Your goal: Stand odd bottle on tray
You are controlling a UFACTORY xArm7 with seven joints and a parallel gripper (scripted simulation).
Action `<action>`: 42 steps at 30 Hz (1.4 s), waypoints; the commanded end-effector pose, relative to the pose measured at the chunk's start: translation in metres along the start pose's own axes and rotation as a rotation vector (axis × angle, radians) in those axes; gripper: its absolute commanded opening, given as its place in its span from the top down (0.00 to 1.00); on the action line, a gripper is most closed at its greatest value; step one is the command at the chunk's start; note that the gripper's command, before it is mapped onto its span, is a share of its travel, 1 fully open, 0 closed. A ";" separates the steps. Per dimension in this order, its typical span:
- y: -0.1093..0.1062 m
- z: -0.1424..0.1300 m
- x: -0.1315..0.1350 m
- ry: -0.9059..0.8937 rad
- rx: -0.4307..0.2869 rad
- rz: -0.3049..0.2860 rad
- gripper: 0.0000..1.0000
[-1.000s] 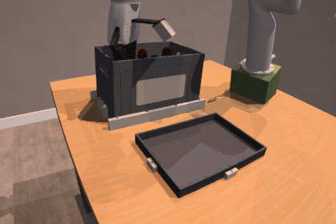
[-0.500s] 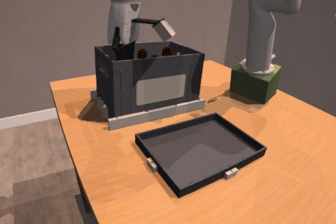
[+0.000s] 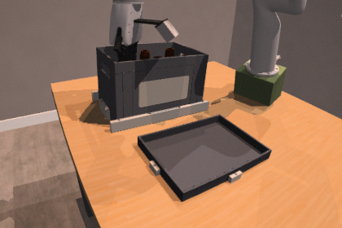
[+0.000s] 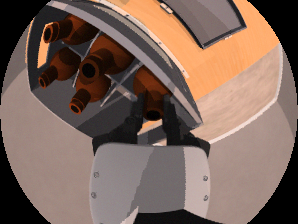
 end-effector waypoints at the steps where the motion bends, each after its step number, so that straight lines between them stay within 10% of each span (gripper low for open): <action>1: -0.001 -0.001 0.000 0.000 -0.002 -0.002 1.00; 42: -0.016 -0.001 0.000 0.000 -0.003 -0.002 1.00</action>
Point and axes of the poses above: the point where the finger pads meet when closed, its own y axis out along the fingers, its own x axis across the jaws, z = x × y, the point moved 10 cm from there along -y, back along the fingers, and after that the axes turned 4 degrees about y, right-handed, at the moved point
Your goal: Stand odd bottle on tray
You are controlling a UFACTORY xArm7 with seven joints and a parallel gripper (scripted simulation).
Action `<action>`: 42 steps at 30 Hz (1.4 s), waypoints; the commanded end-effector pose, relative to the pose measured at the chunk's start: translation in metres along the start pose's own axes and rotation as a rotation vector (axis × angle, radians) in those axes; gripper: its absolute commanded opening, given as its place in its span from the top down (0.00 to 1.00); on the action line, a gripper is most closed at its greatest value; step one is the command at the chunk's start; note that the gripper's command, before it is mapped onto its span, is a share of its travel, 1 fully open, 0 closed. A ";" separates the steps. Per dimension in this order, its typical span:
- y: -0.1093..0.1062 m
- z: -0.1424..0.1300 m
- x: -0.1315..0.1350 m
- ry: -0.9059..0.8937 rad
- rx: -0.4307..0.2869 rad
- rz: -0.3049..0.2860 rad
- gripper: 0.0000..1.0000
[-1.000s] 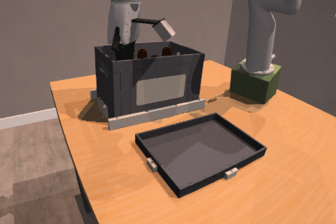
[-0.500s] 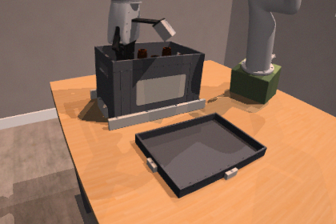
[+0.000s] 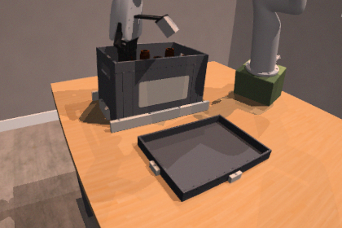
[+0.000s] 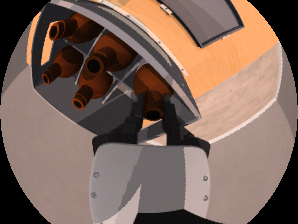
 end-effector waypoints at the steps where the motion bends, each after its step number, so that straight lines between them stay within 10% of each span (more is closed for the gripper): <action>1: -0.007 -0.001 0.000 0.000 -0.003 -0.002 1.00; 42: -0.031 -0.001 0.000 0.000 -0.003 -0.002 1.00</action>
Point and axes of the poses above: the point where the finger pads meet when closed, its own y axis out along the fingers, its own x axis across the jaws, z = x × y, the point moved 10 cm from there along -y, back along the fingers, and after that the axes turned 4 degrees about y, right-handed, at the moved point
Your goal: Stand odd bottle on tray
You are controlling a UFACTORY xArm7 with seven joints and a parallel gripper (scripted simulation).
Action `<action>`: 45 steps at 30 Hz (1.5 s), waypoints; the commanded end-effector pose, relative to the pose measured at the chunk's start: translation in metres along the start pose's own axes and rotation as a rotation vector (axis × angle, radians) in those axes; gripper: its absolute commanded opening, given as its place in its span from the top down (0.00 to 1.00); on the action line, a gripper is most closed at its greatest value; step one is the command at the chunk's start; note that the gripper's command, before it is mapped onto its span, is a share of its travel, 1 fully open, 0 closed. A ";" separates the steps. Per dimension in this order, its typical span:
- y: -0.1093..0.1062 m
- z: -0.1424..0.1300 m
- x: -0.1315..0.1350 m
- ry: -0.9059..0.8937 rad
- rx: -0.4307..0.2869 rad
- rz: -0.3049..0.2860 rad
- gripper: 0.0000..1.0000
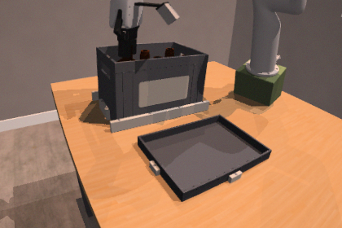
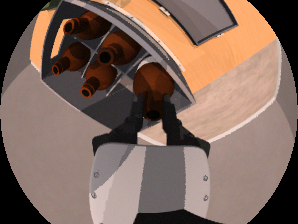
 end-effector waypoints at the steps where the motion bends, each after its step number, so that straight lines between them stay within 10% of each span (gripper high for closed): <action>1: -0.002 -0.001 0.000 0.000 -0.003 -0.002 1.00; 45: -0.025 -0.001 0.000 0.000 -0.003 -0.002 1.00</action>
Point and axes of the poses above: the point where the finger pads meet when closed, its own y axis out along the fingers, its own x axis across the jaws, z = x × y, the point moved 10 cm from there along -y, back along the fingers, and after that the axes turned 4 degrees about y, right-handed, at the moved point
